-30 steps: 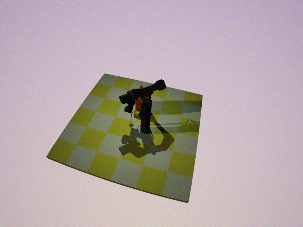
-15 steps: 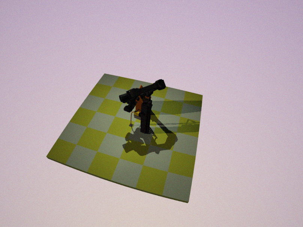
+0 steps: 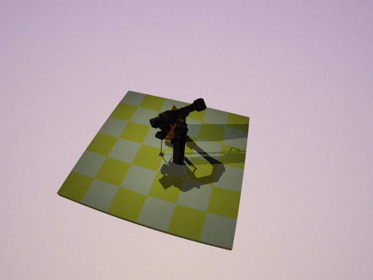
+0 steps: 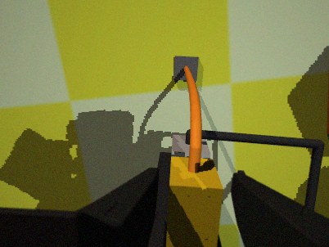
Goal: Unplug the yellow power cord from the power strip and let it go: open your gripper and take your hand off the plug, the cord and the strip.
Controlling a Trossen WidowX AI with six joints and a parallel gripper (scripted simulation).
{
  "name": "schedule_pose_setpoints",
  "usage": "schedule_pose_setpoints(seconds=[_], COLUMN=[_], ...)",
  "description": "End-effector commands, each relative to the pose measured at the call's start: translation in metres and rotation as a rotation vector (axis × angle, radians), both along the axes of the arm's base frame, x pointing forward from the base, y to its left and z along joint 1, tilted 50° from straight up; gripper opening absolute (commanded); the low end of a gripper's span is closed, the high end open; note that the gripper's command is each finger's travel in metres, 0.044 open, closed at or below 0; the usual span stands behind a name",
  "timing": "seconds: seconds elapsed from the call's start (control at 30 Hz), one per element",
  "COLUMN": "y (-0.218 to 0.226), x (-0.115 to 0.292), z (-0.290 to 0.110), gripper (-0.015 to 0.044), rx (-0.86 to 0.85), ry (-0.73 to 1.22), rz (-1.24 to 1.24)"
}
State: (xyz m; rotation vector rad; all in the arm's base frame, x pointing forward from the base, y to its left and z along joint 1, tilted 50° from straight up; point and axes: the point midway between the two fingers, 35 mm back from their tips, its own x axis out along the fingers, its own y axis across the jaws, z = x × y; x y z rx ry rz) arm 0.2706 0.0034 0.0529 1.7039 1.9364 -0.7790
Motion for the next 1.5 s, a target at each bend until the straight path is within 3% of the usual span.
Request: schedule_pose_setpoints(seconds=[0.0, 0.63, 0.77, 1.03, 1.47], y=[0.005, 0.020, 0.017, 0.017, 0.006], x=[0.000, -0.002, -0.001, -0.001, 0.000], z=[0.005, 0.004, 0.006, 0.006, -0.006], gripper=[0.0160, 0.0160, 0.0055, 0.0002, 0.0000], rx=[0.004, 0.005, 0.002, 0.002, 0.000], ry=[0.004, 0.004, 0.001, 0.001, 0.001], rz=[-0.005, -0.005, 0.001, 0.001, -0.001])
